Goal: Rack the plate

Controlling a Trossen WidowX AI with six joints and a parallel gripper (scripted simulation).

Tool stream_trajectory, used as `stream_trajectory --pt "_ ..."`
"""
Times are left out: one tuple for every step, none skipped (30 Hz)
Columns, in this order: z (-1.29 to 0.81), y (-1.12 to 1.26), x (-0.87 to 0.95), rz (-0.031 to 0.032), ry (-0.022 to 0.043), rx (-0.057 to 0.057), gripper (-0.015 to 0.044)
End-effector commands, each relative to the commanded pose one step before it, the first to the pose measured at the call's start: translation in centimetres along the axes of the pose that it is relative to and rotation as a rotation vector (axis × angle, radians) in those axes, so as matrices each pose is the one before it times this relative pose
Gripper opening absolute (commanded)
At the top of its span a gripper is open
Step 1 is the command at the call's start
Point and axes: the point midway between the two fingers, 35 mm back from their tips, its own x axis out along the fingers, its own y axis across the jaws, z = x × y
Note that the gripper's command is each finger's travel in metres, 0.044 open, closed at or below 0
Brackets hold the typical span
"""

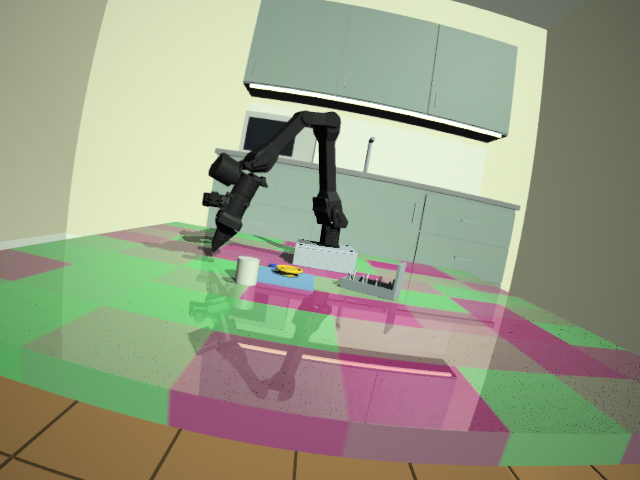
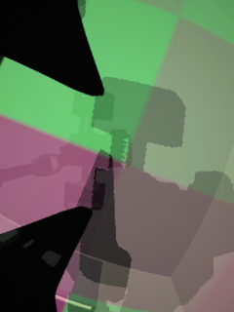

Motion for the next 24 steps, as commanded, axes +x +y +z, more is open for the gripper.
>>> stream_trajectory --pt "-1.047 2.385 -1.063 0.0314 0.03271 -0.1469 0.04" --pt "-0.261 0.53 -0.161 0.00546 0.00949 -0.0325 0.04" --pt "-0.254 0.531 -0.161 0.00547 0.00939 -0.0326 0.04" --pt "-0.246 0.533 -0.161 0.00547 0.00929 -0.0326 0.04" --pt "-0.239 0.534 -0.161 0.00548 0.0092 -0.0326 0.04" --pt "-0.232 0.535 -0.161 0.00548 0.00911 -0.0327 0.04" --pt "-0.224 0.536 -0.161 0.00548 0.00902 -0.0327 0.04" --pt "-0.217 0.537 -0.161 0.00548 0.00894 -0.0327 0.04" --pt "-0.21 0.538 -0.162 0.00548 0.00886 -0.0328 0.04" --pt "-0.196 0.531 -0.159 0.0054 0.00877 -0.0328 0.04" --pt "-0.189 0.532 -0.16 0.0054 0.0087 -0.0328 0.04" --pt "-0.182 0.532 -0.16 0.0054 0.00863 -0.0328 0.04" --pt "-0.175 0.533 -0.16 0.0054 0.00855 -0.0329 0.04" --pt "-0.168 0.533 -0.16 0.00539 0.00848 -0.0329 0.04" --pt "-0.161 0.533 -0.16 0.00539 0.00842 -0.0329 0.04" --pt "-0.155 0.533 -0.16 0.00538 0.00836 -0.0329 0.04" --pt "-0.148 0.533 -0.16 0.00537 0.0083 -0.0329 0.04" --pt "-0.141 0.533 -0.16 0.00536 0.00824 -0.0329 0.04" --pt "-0.135 0.533 -0.16 0.00536 0.00818 -0.0329 0.04" --pt "-0.12 0.52 -0.158 0.00527 0.00814 -0.0329 0.04" --pt "-0.114 0.52 -0.158 0.00527 0.00809 -0.033 0.04" --pt "-0.108 0.52 -0.158 0.00527 0.00804 -0.033 0.04" --pt "-0.101 0.519 -0.158 0.00527 0.00799 -0.033 0.04" --pt "-0.095 0.519 -0.158 0.00526 0.00795 -0.033 0.04"
